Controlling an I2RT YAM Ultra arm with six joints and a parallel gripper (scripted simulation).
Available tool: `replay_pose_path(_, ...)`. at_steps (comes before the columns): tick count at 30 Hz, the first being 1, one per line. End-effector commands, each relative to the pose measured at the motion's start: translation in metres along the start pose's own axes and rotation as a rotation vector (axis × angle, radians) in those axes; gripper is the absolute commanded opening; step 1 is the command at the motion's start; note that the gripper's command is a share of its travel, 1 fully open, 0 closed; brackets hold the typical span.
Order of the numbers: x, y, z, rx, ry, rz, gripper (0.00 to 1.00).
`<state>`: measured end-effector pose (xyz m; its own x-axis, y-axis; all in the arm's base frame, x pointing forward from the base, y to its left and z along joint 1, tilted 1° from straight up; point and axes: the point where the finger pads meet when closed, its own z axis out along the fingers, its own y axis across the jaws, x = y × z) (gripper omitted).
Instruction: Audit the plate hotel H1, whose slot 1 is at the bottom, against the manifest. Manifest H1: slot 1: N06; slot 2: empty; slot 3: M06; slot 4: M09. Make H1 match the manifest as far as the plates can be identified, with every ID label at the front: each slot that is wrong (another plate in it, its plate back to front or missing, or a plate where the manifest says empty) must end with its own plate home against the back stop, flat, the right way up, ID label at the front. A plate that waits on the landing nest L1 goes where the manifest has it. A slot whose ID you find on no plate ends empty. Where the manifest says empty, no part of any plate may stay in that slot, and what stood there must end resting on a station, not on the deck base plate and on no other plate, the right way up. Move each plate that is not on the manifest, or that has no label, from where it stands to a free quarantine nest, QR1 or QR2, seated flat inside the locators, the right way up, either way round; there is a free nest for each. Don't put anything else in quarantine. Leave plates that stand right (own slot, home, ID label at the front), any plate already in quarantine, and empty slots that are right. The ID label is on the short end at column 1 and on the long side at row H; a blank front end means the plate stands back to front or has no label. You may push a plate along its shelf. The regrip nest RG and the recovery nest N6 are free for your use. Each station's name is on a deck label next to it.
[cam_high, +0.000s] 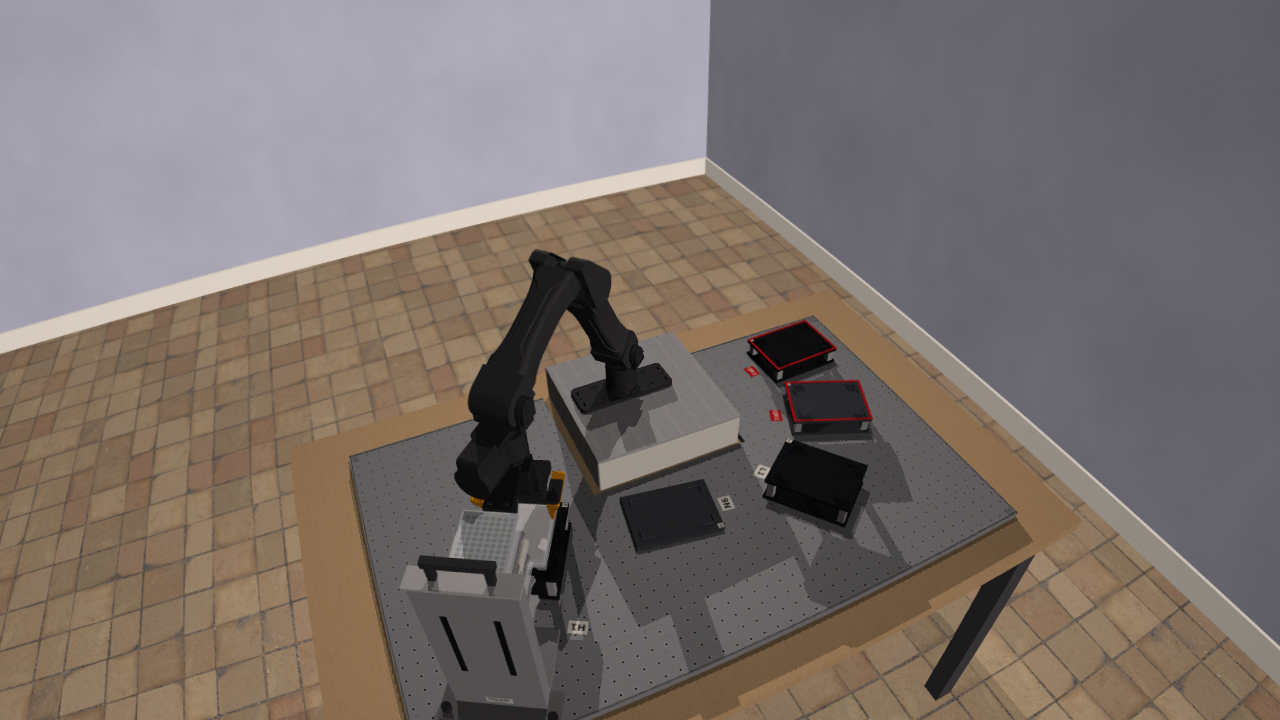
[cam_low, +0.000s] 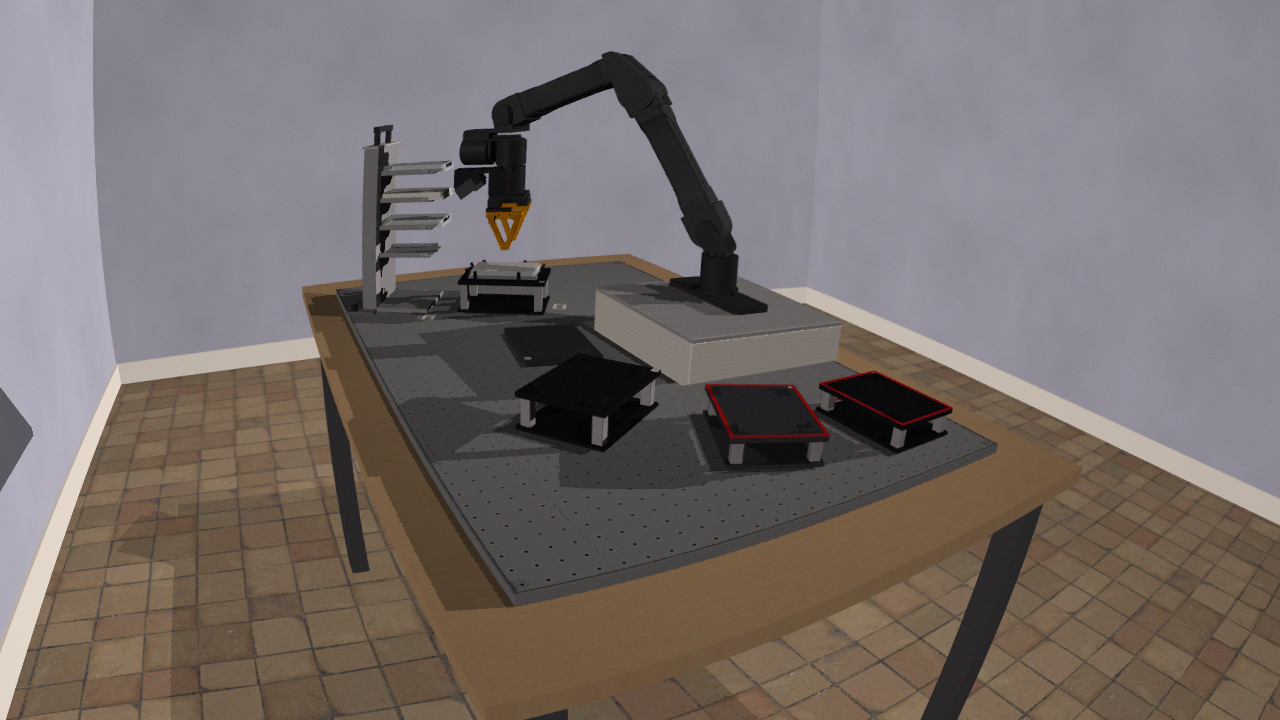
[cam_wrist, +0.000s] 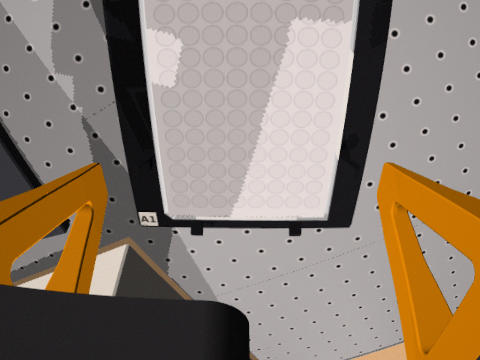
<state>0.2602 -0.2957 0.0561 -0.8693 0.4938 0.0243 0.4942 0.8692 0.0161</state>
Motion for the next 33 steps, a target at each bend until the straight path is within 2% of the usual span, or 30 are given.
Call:
replay_pose_path(1, -0.003, -0.003, 0.002, 0.009, -0.024, 0.01, 1.0)
replay_pose_path(6, -0.004, -0.003, 0.008, 0.008, -0.022, 0.009, 1.0)
replay_pose_path(7, -0.012, -0.005, -0.005, 0.023, -0.063, 0.009, 1.0)
replay_pose_path(8, -0.005, -0.003, 0.005, 0.013, -0.035, 0.009, 1.0)
replay_pose_path(11, -0.003, -0.002, 0.017, 0.006, -0.014, 0.009, 1.0)
replay_pose_path(13, -0.003, -0.002, 0.019, 0.006, -0.017, 0.009, 1.0)
replay_pose_path(15, -0.006, -0.003, 0.015, 0.013, -0.036, 0.009, 1.0)
replay_pose_path(20, -0.003, -0.002, 0.031, 0.004, -0.011, 0.008, 1.0)
replay_pose_path(23, -0.003, -0.002, 0.03, 0.006, -0.015, 0.008, 1.0)
replay_pose_path(24, -0.017, -0.007, 0.009, 0.029, -0.082, 0.008, 1.0)
replay_pose_path(27, -0.005, -0.002, 0.028, 0.012, -0.033, 0.008, 1.0)
replay_pose_path(30, -0.003, -0.001, 0.042, 0.003, -0.007, 0.008, 1.0)
replay_pose_path(31, -0.003, -0.001, 0.043, 0.003, -0.008, 0.008, 1.0)
replay_pose_path(33, -0.008, -0.003, 0.035, 0.014, -0.039, 0.007, 1.0)
